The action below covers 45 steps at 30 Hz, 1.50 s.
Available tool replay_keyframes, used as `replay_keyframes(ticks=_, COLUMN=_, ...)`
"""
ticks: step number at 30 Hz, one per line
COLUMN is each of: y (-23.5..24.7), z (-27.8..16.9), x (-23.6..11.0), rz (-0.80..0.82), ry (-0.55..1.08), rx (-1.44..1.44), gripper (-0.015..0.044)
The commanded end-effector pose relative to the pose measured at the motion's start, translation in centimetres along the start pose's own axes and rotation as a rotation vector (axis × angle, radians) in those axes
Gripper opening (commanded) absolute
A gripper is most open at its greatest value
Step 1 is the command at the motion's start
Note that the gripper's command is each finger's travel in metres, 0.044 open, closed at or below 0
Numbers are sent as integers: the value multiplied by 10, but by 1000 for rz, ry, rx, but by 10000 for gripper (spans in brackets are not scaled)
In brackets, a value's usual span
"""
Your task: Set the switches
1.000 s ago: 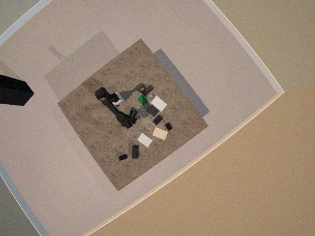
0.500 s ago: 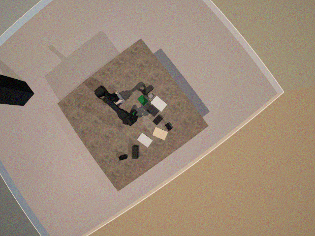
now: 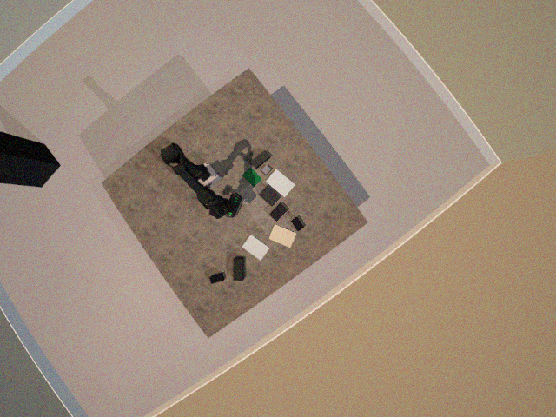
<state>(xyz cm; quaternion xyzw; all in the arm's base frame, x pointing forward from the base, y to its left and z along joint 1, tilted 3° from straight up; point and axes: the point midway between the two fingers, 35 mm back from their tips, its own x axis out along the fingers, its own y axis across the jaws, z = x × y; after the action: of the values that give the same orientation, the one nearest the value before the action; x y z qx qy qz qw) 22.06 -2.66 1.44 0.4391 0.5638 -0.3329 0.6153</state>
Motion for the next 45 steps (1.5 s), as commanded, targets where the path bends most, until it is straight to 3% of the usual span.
replay_keyframes(ticks=1, y=-12, z=-3, x=5, rz=52, ry=-8, rx=-10, gripper=0)
replay_keyframes(ticks=33, y=-22, z=-3, x=53, rz=56, ry=12, rx=0, gripper=0)
replay_keyframes(ticks=45, y=-20, z=-3, x=54, rz=57, ry=13, rx=0, gripper=0)
